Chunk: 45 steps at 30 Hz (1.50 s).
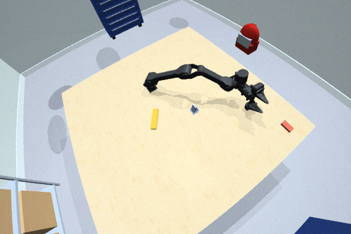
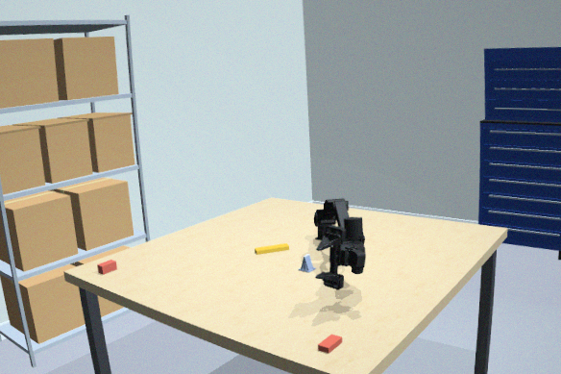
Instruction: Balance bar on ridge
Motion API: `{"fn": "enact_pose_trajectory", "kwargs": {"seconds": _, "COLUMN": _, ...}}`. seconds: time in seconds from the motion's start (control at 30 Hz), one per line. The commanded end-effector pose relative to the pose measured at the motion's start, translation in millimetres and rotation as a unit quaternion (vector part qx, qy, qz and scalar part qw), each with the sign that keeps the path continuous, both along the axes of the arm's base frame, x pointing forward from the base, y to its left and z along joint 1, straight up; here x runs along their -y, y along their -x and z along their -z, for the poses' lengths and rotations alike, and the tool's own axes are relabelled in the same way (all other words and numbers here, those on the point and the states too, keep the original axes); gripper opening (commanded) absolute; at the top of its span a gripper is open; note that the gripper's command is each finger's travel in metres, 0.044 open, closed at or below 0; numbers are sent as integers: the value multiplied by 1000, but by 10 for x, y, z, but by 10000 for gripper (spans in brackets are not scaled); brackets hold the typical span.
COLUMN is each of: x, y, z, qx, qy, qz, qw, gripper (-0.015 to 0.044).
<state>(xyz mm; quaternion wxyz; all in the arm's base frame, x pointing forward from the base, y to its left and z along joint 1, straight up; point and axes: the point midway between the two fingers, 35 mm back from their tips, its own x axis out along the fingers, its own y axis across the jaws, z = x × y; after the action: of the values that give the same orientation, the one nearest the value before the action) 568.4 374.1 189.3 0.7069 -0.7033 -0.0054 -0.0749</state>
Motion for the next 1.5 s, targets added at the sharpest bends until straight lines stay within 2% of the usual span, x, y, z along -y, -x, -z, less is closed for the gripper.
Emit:
{"fn": "enact_pose_trajectory", "kwargs": {"seconds": 0.0, "x": 12, "y": -8, "z": -1, "qx": -1, "qy": -1, "qz": 0, "qw": 1000, "gripper": 374}}
{"fn": "enact_pose_trajectory", "kwargs": {"seconds": 0.07, "x": 114, "y": -73, "z": -5, "qx": -9, "qy": -6, "qz": 1, "qw": 1000, "gripper": 321}}
{"fn": "enact_pose_trajectory", "kwargs": {"seconds": 0.1, "x": 192, "y": -120, "z": -7, "qx": -16, "qy": -10, "qz": 3, "qw": 1000, "gripper": 315}}
{"fn": "enact_pose_trajectory", "kwargs": {"seconds": 0.43, "x": 1035, "y": -459, "z": 18, "qx": -87, "qy": -64, "qz": 23, "qw": 994, "gripper": 315}}
{"fn": "enact_pose_trajectory", "kwargs": {"seconds": 0.77, "x": 1949, "y": -544, "z": 113, "qx": -164, "qy": -140, "qz": 63, "qw": 974, "gripper": 315}}
{"fn": "enact_pose_trajectory", "kwargs": {"seconds": 1.1, "x": 2857, "y": -353, "z": 251, "qx": -237, "qy": -235, "qz": 125, "qw": 934, "gripper": 315}}
{"fn": "enact_pose_trajectory", "kwargs": {"seconds": 1.47, "x": 3753, "y": 163, "z": 422, "qx": -303, "qy": -354, "qz": 215, "qw": 858, "gripper": 315}}
